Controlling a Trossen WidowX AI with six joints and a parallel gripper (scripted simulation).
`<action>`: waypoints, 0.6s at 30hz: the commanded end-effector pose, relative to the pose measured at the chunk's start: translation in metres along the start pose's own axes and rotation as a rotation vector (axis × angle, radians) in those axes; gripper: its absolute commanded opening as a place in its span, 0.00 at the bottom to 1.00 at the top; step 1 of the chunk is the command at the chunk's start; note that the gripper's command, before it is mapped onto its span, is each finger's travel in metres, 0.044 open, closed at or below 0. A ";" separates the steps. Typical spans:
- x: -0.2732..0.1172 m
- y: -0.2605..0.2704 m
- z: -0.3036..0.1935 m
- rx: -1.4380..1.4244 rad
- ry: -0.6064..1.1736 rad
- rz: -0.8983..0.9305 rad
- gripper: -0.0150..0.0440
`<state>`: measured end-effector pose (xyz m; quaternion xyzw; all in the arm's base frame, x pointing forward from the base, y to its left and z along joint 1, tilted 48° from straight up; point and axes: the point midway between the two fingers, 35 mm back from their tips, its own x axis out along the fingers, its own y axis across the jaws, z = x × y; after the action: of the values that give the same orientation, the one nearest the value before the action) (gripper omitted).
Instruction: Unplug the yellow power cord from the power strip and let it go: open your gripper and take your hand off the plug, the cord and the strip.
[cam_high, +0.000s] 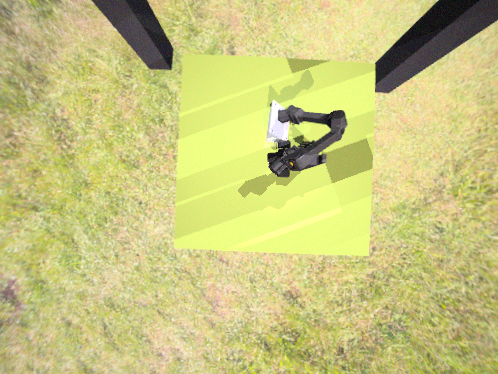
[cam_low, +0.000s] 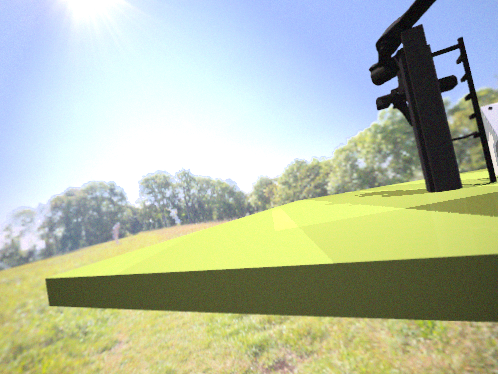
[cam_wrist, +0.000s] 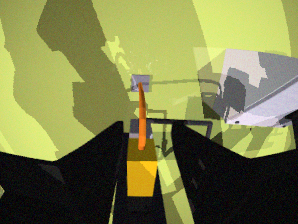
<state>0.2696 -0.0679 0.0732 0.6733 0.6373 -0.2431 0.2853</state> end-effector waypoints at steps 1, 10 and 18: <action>0.002 0.002 -0.003 0.018 0.020 -0.003 0.53; 0.002 0.002 -0.010 0.018 0.019 -0.004 0.53; 0.002 0.003 -0.023 0.019 0.020 -0.004 0.53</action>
<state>0.2715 -0.0558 0.0840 0.6760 0.6391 -0.2440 0.2738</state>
